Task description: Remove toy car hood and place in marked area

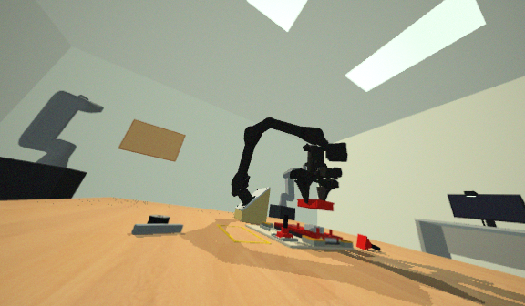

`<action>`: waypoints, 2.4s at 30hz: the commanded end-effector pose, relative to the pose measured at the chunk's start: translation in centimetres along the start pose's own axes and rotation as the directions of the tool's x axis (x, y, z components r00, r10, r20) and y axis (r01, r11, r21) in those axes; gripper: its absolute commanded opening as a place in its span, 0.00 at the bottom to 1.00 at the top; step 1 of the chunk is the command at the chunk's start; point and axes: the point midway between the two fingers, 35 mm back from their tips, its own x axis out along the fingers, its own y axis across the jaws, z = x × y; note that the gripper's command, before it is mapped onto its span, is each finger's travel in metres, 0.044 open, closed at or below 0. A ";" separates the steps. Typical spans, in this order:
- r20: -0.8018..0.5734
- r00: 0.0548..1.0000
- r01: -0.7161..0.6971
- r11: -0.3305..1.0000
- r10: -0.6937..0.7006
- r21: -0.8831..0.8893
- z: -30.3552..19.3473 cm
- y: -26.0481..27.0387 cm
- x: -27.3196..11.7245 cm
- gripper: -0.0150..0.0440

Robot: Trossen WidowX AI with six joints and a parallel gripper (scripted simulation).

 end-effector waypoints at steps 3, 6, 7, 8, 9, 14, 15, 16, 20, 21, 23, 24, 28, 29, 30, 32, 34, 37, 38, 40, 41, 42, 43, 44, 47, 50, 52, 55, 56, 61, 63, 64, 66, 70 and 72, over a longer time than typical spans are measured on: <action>-0.002 1.000 -0.002 1.000 0.002 -0.001 0.2 -1.3 0.0 0.25; -0.002 1.000 -0.005 1.000 0.005 -0.002 0.3 -2.8 -0.2 0.25; -0.001 1.000 -0.006 1.000 0.006 -0.003 0.4 -3.3 -0.3 0.25; -0.001 1.000 -0.007 1.000 0.007 -0.003 0.4 -3.8 -0.3 0.25; -0.001 1.000 -0.008 1.000 0.008 -0.003 0.4 -4.3 -0.4 0.25; 0.000 1.000 -0.012 1.000 0.012 -0.004 0.5 -6.8 -0.6 0.25; 0.001 1.000 -0.012 1.000 0.012 -0.004 0.5 -7.3 -0.6 0.25; 0.001 1.000 -0.013 1.000 0.013 -0.004 0.4 -7.8 -0.7 0.25; 0.002 1.000 -0.014 1.000 0.014 -0.004 0.3 -9.8 -0.8 0.25; 0.002 1.000 -0.014 1.000 0.014 -0.004 0.2 -10.3 -0.8 0.25; 0.002 1.000 -0.014 1.000 0.014 -0.004 0.1 -11.3 -0.8 0.25; 0.002 1.000 -0.014 1.000 0.014 -0.003 0.0 -11.8 -0.8 0.25; 0.002 1.000 -0.013 1.000 0.013 -0.003 -0.3 -13.7 -0.9 0.25; 0.002 1.000 -0.013 1.000 0.013 -0.003 -0.4 -14.2 -0.9 0.25; 0.002 1.000 -0.012 1.000 0.012 -0.003 -0.6 -14.7 -0.9 0.25; 0.002 1.000 -0.011 1.000 0.011 -0.002 -0.8 -15.6 -0.9 0.25; 0.002 1.000 -0.010 1.000 0.010 -0.002 -1.1 -16.6 -0.8 0.25; 0.001 1.000 -0.008 1.000 0.008 -0.001 -1.6 -18.0 -0.8 0.25; 0.001 1.000 -0.007 1.000 0.007 -0.001 -1.7 -18.4 -0.8 0.25; 0.000 1.000 -0.005 1.000 0.005 0.000 -2.1 -19.3 -0.8 0.25; 0.000 1.000 -0.004 1.000 0.004 0.000 -2.3 -19.8 -0.7 0.25; 0.000 1.000 -0.003 1.000 0.003 0.001 -2.5 -20.2 -0.7 0.25; -0.001 1.000 -0.002 1.000 0.002 0.001 -2.7 -20.7 -0.7 0.25; -0.001 1.000 0.000 1.000 0.000 0.001 -2.9 -21.1 -0.7 0.25; -0.003 1.000 0.004 1.000 -0.004 0.002 -3.5 -22.4 -0.6 0.25; -0.004 1.000 0.007 1.000 -0.007 0.003 -4.1 -23.3 -0.6 0.25; -0.004 1.000 0.007 1.000 -0.007 0.003 -4.1 -23.4 -0.6 0.25; -0.004 1.000 0.007 1.000 -0.007 0.003 -4.1 -23.4 -0.5 0.25; -0.004 1.000 0.007 1.000 -0.007 0.003 -4.1 -23.4 -0.4 0.25; -0.004 1.000 0.006 1.000 -0.006 0.003 -4.1 -23.4 -0.1 0.25; -0.004 1.000 0.006 1.000 -0.006 0.003 -4.1 -23.4 0.1 0.25; -0.004 1.000 0.006 1.000 -0.006 0.003 -4.1 -23.4 0.2 0.25; -0.004 1.000 0.006 1.000 -0.006 0.003 -4.0 -23.4 0.3 0.25; -0.004 1.000 0.006 1.000 -0.006 0.003 -4.0 -23.4 0.6 0.25; -0.004 1.000 0.006 1.000 -0.006 0.003 -4.0 -23.4 0.8 0.25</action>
